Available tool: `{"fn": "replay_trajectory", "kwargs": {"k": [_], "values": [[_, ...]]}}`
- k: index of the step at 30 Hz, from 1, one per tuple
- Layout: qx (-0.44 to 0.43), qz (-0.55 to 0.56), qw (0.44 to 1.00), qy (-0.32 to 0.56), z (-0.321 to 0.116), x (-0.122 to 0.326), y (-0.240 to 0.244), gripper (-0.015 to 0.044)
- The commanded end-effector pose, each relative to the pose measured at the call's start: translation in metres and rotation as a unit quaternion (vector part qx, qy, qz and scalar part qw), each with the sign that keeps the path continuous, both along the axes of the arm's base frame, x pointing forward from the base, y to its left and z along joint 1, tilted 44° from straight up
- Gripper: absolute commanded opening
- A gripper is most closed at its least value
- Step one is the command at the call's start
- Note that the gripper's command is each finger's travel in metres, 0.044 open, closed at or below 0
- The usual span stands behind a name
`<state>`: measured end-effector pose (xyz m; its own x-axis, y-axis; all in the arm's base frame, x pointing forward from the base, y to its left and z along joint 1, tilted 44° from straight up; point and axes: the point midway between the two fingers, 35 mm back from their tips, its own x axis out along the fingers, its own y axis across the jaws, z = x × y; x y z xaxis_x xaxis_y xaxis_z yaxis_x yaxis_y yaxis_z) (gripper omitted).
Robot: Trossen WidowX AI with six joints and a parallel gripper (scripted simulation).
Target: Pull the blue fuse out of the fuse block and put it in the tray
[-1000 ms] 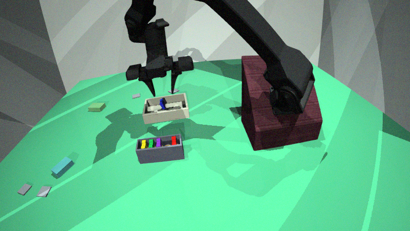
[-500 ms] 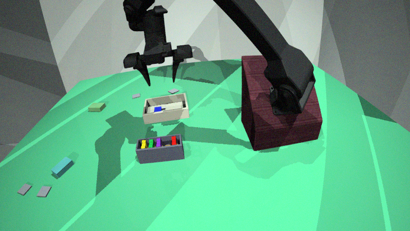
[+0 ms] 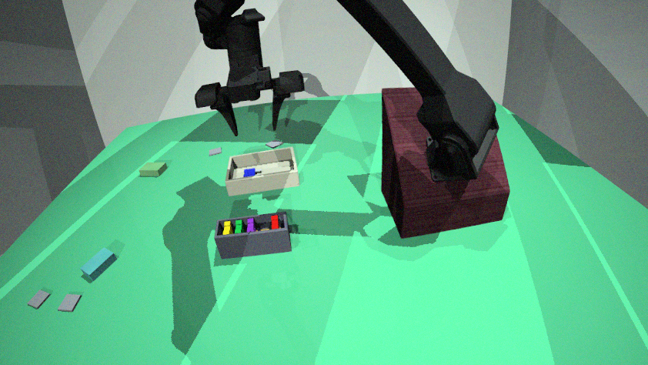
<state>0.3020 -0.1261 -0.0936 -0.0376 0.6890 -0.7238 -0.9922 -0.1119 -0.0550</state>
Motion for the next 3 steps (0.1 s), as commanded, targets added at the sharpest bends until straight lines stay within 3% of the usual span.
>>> {"fn": "replay_trajectory", "kwargs": {"k": [1, 3], "values": [[0.000, 0.000, 1.000, 0.000, 0.0000, 0.0000, -0.0001, 0.0330], [0.000, 0.000, 1.000, 0.000, 0.0000, 0.0000, -0.0001, 0.0330]]}}
